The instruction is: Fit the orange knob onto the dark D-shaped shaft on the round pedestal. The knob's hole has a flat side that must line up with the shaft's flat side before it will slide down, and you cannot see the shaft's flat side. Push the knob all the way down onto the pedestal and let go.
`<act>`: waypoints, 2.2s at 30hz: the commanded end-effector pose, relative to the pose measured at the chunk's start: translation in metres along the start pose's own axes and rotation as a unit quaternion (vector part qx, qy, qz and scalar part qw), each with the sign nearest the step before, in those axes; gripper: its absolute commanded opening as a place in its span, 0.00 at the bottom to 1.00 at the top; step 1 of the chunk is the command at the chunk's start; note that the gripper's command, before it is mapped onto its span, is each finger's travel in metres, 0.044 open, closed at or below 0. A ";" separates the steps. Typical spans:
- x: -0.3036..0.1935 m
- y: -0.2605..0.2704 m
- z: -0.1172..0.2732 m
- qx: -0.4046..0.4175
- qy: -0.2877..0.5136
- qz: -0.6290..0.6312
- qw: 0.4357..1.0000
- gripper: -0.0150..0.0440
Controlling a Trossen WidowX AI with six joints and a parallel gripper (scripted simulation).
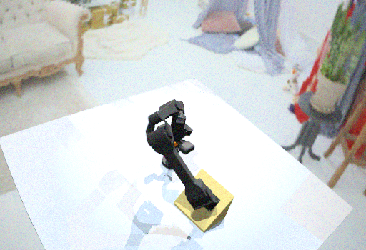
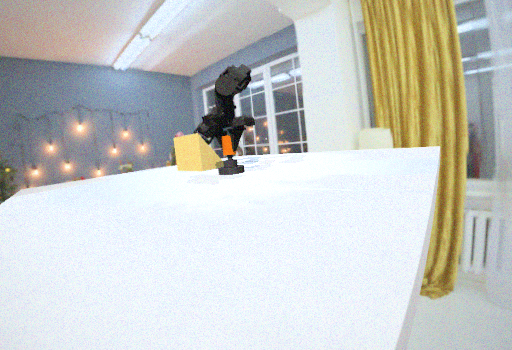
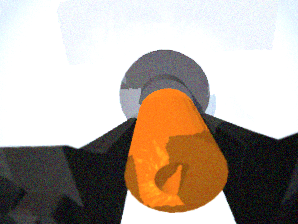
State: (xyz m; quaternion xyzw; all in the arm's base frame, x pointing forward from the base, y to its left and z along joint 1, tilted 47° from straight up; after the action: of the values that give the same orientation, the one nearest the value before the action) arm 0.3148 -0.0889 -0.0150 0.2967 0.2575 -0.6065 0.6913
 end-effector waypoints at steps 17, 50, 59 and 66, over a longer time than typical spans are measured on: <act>0.000 0.001 -0.001 0.001 -0.001 0.006 1.000 0.25; 0.000 0.000 0.003 0.001 -0.001 -0.039 0.999 0.25; 0.001 0.002 0.002 0.001 0.000 -0.065 0.998 0.25; 0.001 0.001 0.000 0.001 0.000 -0.065 0.998 0.25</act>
State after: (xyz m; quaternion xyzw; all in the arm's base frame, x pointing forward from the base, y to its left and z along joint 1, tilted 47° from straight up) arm 0.3163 -0.0901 -0.0144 0.2801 0.2749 -0.6491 0.6516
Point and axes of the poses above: the point midway between the two fingers, 35 mm back from their tips, its own z axis back along the fingers, its own y axis across the jaws, x = y × z, the point moved 4 cm from there along z, back along the fingers, and after that the axes turned 3 degrees about z, right-handed, at the moved point
